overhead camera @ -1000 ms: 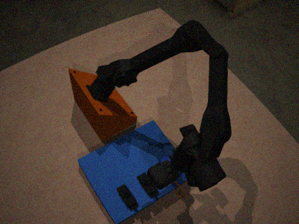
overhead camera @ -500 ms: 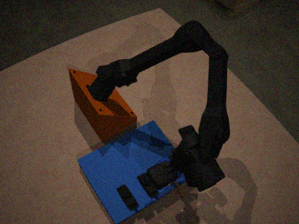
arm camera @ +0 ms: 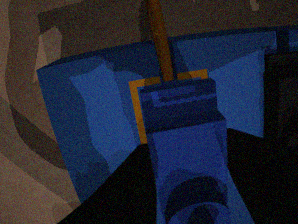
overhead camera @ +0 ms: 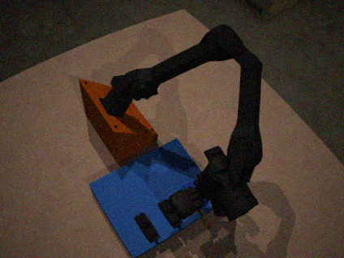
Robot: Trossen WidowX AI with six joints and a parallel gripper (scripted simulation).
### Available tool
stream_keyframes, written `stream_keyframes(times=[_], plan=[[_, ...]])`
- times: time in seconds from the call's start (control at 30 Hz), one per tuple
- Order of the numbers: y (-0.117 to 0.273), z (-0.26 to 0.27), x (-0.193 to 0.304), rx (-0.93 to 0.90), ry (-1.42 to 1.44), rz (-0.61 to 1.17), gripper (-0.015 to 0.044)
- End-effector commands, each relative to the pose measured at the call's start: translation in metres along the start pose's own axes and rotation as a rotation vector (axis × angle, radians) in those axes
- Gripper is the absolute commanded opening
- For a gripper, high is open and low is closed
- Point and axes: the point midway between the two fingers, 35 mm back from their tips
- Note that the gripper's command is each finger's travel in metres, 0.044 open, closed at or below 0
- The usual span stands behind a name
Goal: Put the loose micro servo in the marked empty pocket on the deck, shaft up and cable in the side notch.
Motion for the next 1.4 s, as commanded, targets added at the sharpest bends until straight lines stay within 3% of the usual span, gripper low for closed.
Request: stream_keyframes(times=[0.0, 1.37], plan=[[-0.005, 0.0, 0.0, -0.003, -0.004, 0.0, 0.0], [-0.034, 0.0, 0.001, -0.004, -0.004, 0.0, 0.0]])
Point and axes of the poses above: the point midway between the two fingers, 35 mm back from their tips, its own y axis back along the fingers, its own z axis across the jaws, x = y × z, and after that the axes turned 4 degrees about -y, right-handed
